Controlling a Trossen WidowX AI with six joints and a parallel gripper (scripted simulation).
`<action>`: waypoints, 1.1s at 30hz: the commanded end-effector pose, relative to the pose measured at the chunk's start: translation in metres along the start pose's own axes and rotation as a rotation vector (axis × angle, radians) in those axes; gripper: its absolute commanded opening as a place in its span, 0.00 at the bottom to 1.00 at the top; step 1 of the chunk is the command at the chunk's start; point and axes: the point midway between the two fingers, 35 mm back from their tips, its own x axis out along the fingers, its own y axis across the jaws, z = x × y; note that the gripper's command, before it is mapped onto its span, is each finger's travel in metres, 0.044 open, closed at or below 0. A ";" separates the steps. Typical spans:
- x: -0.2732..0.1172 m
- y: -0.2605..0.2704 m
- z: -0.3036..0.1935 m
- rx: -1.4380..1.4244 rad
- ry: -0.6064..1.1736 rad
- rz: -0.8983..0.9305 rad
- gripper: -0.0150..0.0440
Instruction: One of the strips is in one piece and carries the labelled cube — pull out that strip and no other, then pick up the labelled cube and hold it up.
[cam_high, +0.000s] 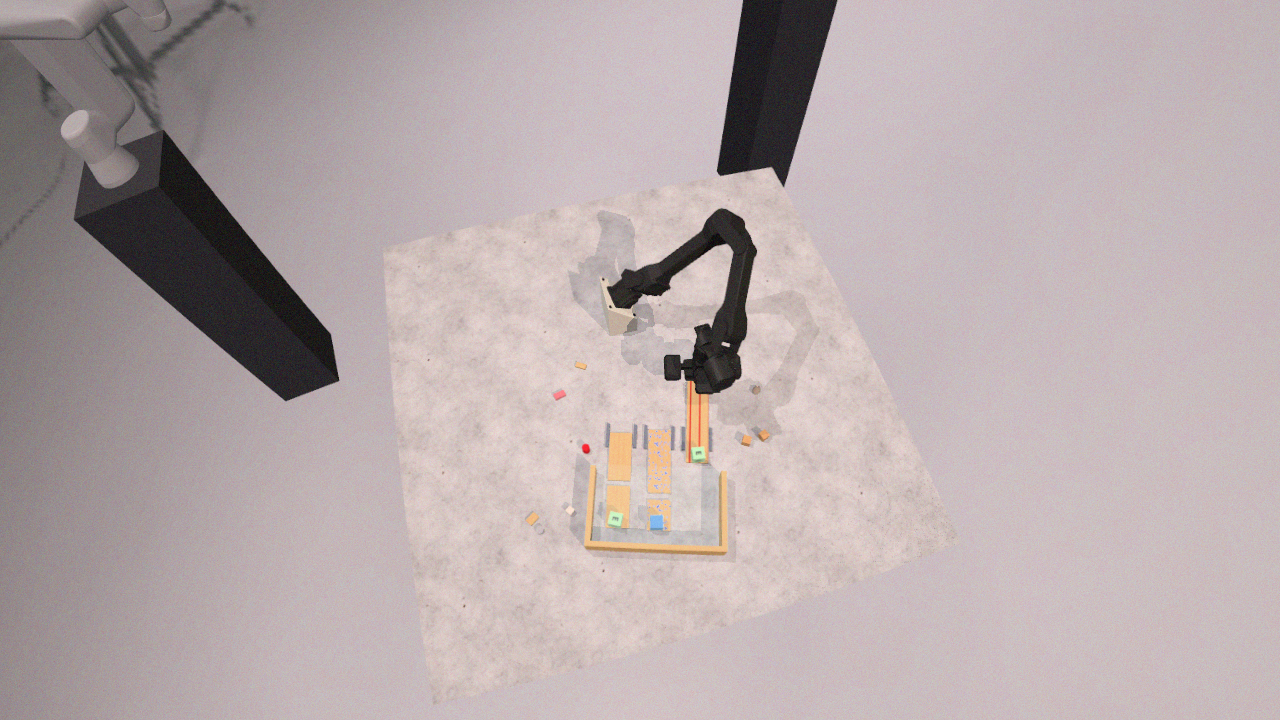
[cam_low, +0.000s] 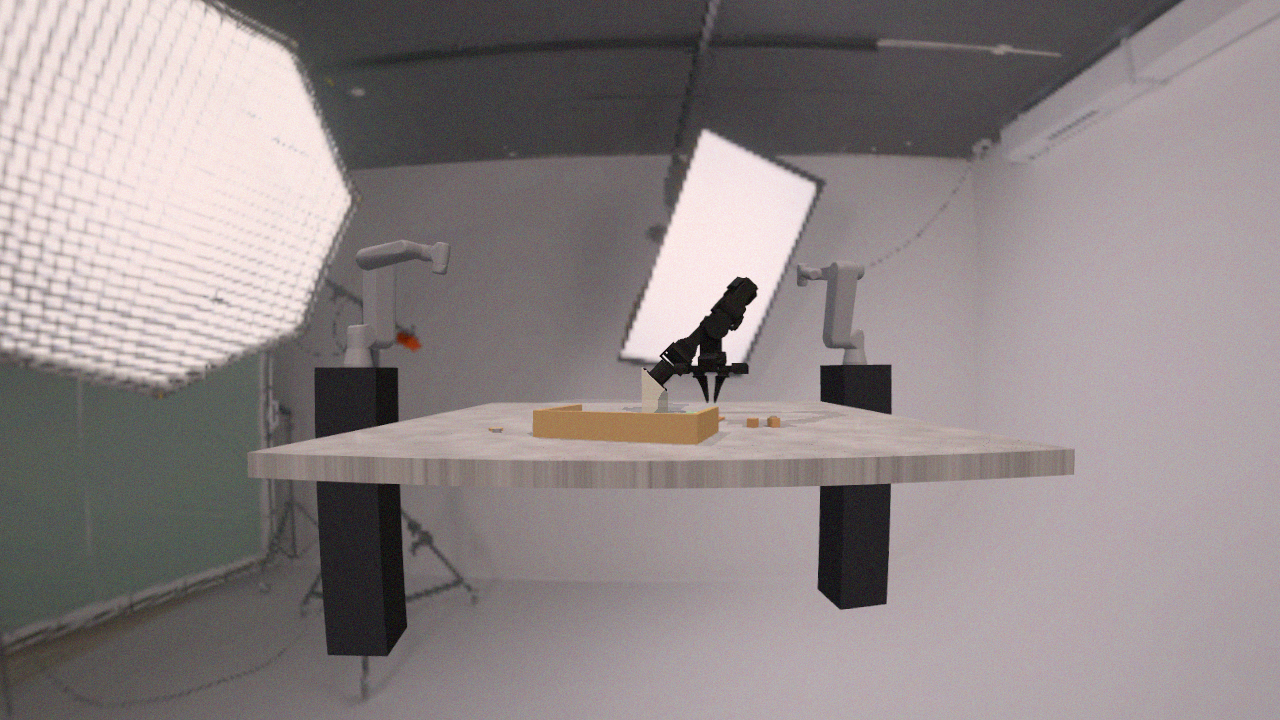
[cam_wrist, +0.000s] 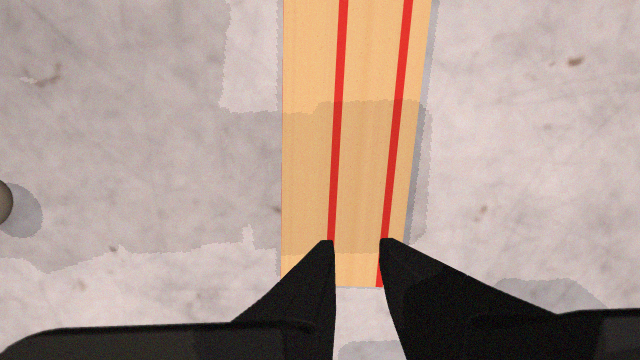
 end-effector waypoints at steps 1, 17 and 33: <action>-0.002 -0.001 0.015 -0.078 0.000 0.003 0.52; -0.008 -0.009 0.075 -0.084 -0.002 0.002 1.00; -0.015 -0.011 0.135 -0.086 -0.005 0.002 1.00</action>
